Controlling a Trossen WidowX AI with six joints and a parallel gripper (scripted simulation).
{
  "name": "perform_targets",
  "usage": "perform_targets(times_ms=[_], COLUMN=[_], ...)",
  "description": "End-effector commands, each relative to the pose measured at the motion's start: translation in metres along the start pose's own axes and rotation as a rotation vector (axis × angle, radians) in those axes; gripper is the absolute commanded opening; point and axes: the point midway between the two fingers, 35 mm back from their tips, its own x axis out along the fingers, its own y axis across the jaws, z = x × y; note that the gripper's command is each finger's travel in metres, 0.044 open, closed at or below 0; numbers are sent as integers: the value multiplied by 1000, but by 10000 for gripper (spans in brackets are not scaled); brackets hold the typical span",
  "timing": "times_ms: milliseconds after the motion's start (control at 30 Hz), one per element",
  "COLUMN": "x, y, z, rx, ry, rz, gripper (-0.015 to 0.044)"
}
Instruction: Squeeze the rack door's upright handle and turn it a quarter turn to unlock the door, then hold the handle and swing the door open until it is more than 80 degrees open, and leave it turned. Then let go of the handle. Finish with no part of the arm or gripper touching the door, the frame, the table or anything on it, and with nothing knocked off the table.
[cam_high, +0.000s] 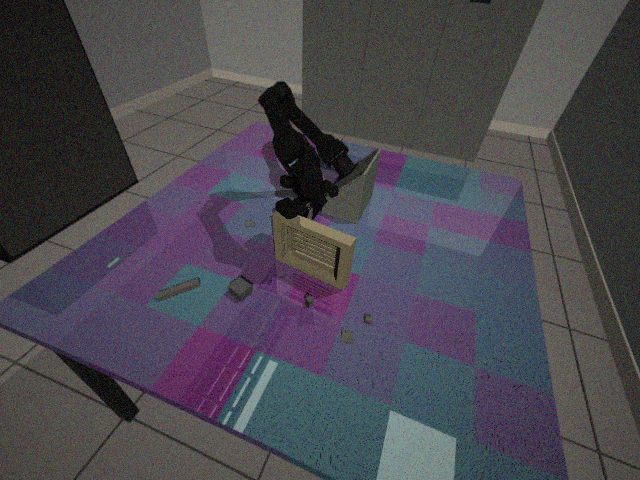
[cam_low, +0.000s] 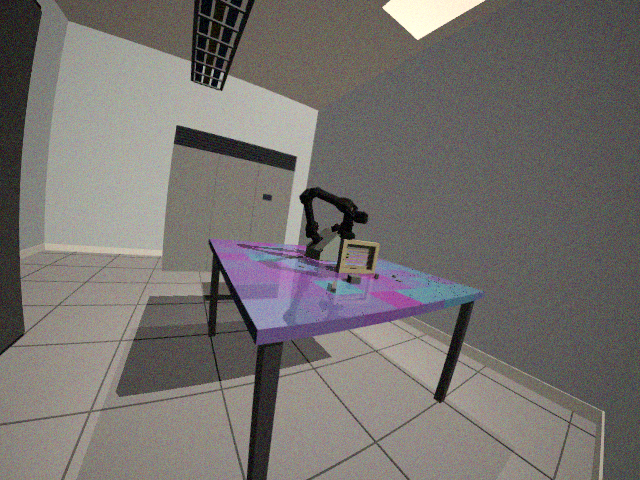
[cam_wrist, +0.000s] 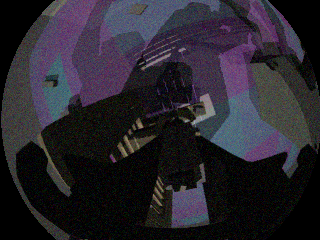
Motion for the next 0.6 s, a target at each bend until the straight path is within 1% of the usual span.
perform_targets(times_ms=[0,267,300,367,567], x=[0,0,0,0,0], y=[1,1,1,1,1], z=[0,0,0,0,0], rx=[24,24,24,-8,-297], ry=[1,1,1,1,1], rz=[3,3,3,3,3], gripper=[78,288,297,297,297])
